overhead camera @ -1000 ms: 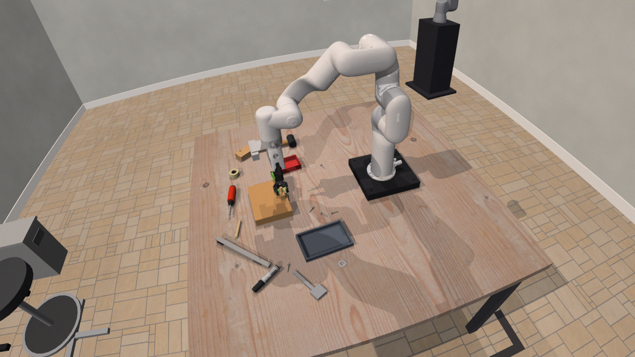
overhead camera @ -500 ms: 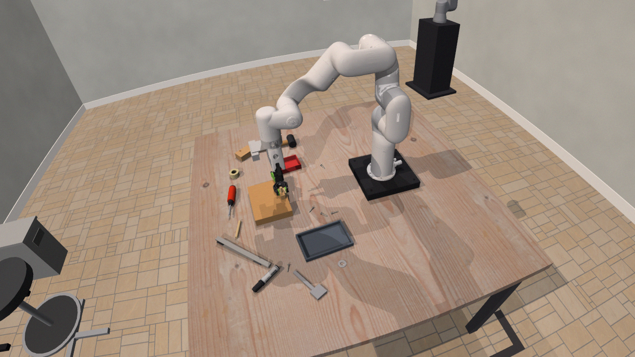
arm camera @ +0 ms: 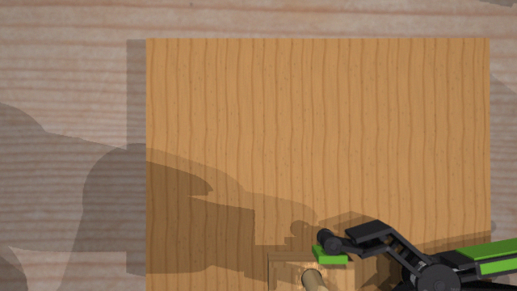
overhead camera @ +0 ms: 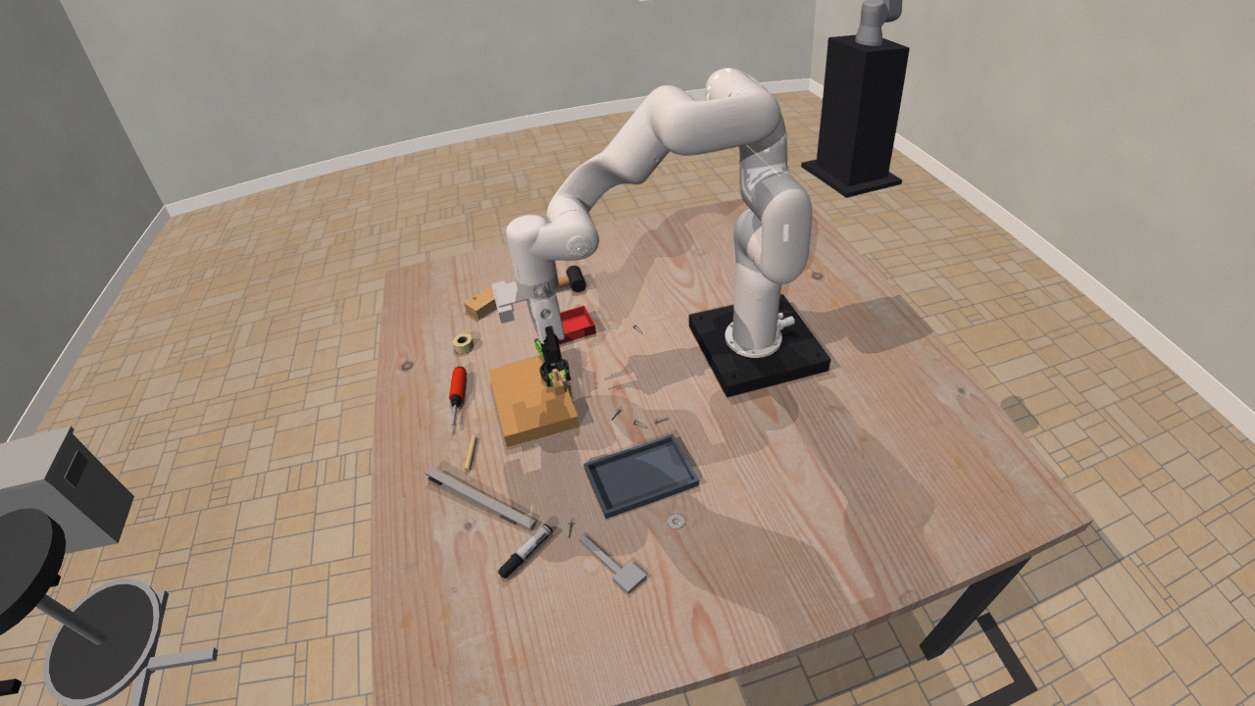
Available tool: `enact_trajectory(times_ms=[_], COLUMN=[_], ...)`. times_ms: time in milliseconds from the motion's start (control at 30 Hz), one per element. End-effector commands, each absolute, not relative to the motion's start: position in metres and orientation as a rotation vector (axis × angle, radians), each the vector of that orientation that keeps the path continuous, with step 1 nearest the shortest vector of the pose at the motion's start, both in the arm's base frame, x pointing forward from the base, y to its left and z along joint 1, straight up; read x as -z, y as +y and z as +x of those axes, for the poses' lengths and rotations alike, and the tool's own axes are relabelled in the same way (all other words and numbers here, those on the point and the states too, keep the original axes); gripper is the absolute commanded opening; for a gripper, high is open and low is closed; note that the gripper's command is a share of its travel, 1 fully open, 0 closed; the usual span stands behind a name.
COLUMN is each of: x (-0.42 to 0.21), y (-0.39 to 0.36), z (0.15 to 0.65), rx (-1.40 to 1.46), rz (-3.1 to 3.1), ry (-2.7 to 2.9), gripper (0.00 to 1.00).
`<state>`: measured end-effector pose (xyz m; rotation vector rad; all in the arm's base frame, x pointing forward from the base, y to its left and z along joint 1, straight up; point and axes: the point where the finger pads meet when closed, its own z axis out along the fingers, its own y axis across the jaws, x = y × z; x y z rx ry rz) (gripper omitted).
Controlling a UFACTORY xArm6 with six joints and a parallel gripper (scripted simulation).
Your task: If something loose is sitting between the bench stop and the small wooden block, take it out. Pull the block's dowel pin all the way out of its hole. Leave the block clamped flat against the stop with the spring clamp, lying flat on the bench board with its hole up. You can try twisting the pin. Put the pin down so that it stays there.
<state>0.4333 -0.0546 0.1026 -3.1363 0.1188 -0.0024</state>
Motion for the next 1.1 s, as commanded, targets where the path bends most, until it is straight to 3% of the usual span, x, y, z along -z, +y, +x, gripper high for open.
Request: enact_trajectory(times_ms=[0,1067], x=[-0.099,-0.077], y=[-0.055,-0.053], z=[0.435,0.435], rx=[0.009,0.009], rz=[-3.137,-3.137], ry=[0.119,0.119], gripper=[0.28,0.28])
